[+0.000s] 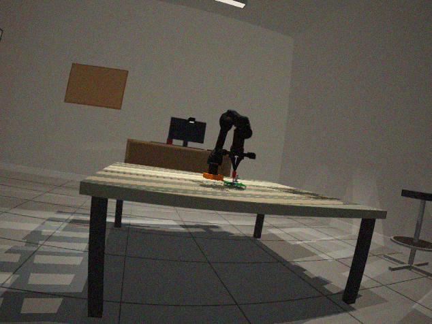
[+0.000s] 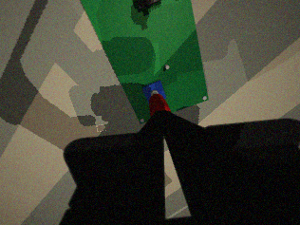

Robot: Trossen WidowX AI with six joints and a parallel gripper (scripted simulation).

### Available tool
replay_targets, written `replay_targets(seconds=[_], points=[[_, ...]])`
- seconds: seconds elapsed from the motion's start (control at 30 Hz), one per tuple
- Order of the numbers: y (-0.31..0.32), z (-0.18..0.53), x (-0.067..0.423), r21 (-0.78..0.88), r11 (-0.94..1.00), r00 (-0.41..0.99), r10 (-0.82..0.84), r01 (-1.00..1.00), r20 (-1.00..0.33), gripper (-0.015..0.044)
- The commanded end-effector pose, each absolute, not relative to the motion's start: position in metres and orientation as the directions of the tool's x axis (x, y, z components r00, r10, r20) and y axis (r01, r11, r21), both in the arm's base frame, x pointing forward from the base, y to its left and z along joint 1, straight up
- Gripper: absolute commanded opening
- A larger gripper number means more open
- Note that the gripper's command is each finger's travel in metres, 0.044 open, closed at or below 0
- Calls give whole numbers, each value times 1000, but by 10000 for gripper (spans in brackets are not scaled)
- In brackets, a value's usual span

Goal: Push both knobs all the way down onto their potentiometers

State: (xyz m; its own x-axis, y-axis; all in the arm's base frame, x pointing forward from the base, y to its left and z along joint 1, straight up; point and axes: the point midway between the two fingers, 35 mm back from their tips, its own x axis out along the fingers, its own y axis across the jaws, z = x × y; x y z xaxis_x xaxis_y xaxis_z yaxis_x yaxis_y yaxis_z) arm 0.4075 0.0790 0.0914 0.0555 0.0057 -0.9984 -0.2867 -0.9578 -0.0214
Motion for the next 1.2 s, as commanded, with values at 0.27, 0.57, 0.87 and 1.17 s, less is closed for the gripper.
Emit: replay_targets(seconds=[0.27, 0.57, 0.87, 1.17], points=[[80, 67, 410, -13, -959, 33, 4, -282, -999, 0], [80, 61, 410, -13, -959, 33, 4, -282, -999, 0], [80, 60, 410, -13, -959, 33, 4, -282, -999, 0], [80, 55, 410, -13, -959, 33, 4, -282, -999, 0]])
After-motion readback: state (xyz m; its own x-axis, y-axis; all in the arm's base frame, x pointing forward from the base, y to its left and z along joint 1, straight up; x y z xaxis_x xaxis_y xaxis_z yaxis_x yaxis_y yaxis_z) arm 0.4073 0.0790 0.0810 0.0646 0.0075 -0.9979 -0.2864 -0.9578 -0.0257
